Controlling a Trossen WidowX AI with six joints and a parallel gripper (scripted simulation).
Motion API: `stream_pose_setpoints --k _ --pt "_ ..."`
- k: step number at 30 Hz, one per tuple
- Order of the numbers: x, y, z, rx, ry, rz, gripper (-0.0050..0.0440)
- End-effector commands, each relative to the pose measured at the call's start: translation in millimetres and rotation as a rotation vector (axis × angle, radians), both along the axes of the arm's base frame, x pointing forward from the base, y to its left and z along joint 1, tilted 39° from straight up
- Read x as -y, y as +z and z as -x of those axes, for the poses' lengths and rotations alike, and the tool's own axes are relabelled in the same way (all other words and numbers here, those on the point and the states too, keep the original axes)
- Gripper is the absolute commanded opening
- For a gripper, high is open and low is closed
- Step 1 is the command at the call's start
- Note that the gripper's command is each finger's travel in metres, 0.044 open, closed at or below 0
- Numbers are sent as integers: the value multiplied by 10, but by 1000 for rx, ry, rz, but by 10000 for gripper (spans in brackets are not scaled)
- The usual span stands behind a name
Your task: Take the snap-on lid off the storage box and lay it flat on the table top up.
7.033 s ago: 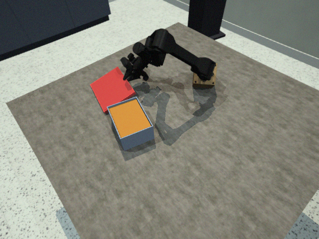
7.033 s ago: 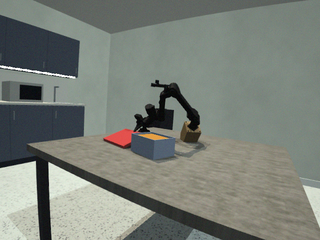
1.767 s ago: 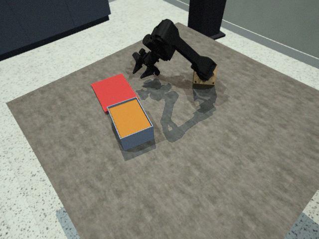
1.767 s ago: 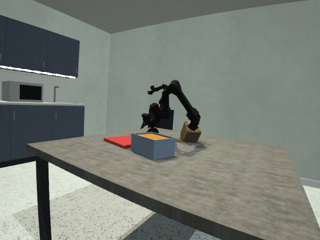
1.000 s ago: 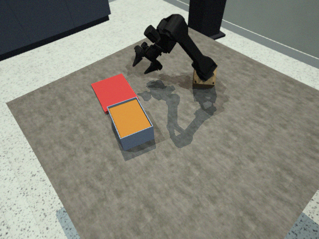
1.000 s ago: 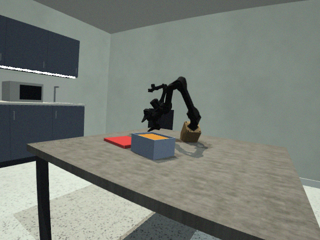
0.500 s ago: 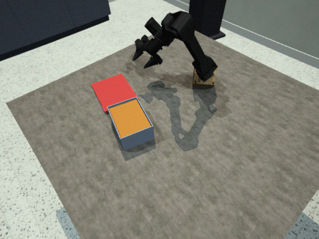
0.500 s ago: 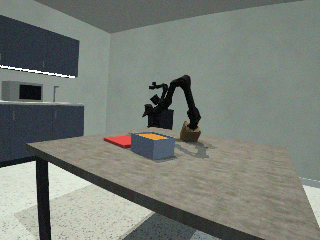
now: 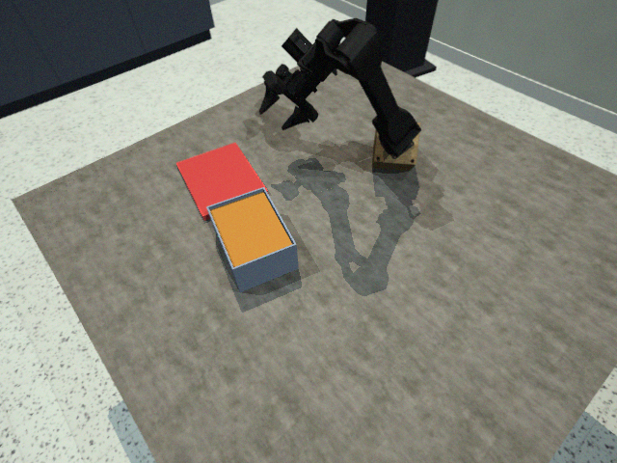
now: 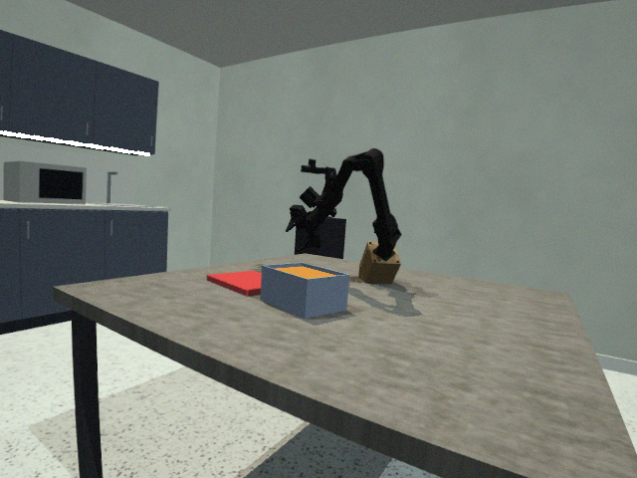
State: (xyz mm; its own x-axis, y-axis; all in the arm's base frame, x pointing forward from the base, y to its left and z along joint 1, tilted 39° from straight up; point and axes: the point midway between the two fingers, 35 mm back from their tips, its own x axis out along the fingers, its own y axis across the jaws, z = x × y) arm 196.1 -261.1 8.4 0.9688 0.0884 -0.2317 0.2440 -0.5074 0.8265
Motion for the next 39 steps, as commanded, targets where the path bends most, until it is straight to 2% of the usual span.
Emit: stream_pose_setpoints --k 1,33,39 --pt "14 3 -4 -2 12 -13 440" --pt "14 3 -4 -2 12 -13 440" --pt "14 3 -4 -2 12 -13 296"
